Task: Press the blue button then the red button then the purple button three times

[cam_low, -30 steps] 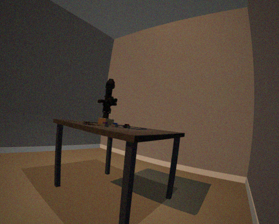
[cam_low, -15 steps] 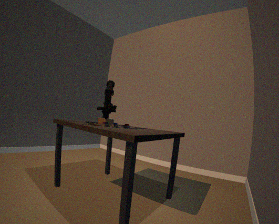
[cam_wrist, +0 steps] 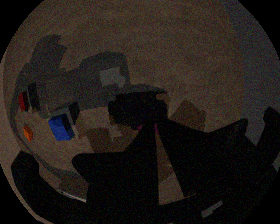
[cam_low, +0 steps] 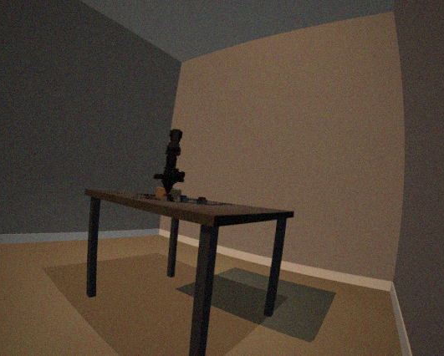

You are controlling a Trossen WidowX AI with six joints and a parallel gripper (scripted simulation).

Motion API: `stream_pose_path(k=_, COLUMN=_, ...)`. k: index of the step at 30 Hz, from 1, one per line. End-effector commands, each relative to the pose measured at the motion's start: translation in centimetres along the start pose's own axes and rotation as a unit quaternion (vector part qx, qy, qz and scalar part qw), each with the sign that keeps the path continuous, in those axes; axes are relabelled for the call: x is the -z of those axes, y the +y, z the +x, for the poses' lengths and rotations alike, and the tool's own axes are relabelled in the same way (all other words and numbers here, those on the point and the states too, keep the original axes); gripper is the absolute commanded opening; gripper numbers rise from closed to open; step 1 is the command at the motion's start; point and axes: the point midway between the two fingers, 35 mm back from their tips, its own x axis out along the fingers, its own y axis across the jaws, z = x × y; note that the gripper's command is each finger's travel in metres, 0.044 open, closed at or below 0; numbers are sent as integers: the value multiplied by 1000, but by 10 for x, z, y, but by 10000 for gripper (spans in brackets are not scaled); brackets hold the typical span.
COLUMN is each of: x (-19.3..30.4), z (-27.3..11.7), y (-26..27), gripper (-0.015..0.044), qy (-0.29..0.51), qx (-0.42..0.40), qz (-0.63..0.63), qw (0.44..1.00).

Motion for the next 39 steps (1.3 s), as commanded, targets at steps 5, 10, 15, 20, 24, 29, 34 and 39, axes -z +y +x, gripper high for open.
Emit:
stream_pose_path(k=5, x=2, z=10, y=1, gripper=20, qy=4, qx=-3, qz=-1, qw=1000)
stream_pose_path(k=10, x=2, z=10, y=1, gripper=20, qy=4, qx=-3, qz=-1, qw=1000)
stream_pose_path(k=15, x=2, z=10, y=1, gripper=20, qy=4, qx=-3, qz=-1, qw=1000)
stream_pose_path(k=20, x=2, z=10, y=1, gripper=20, qy=4, qx=-3, qz=-1, qw=1000)
stream_pose_path(k=24, x=2, z=10, y=1, gripper=20, qy=4, qx=-3, qz=-1, qw=1000)
stream_pose_path(k=29, x=2, z=10, y=1, gripper=20, qy=4, qx=-3, qz=-1, qw=1000)
stream_pose_path(k=34, x=2, z=10, y=1, gripper=20, qy=4, qx=-3, qz=-1, qw=1000)
stream_pose_path(k=39, x=1, z=-23, y=1, gripper=20, qy=4, qx=-3, qz=-1, qw=1000)
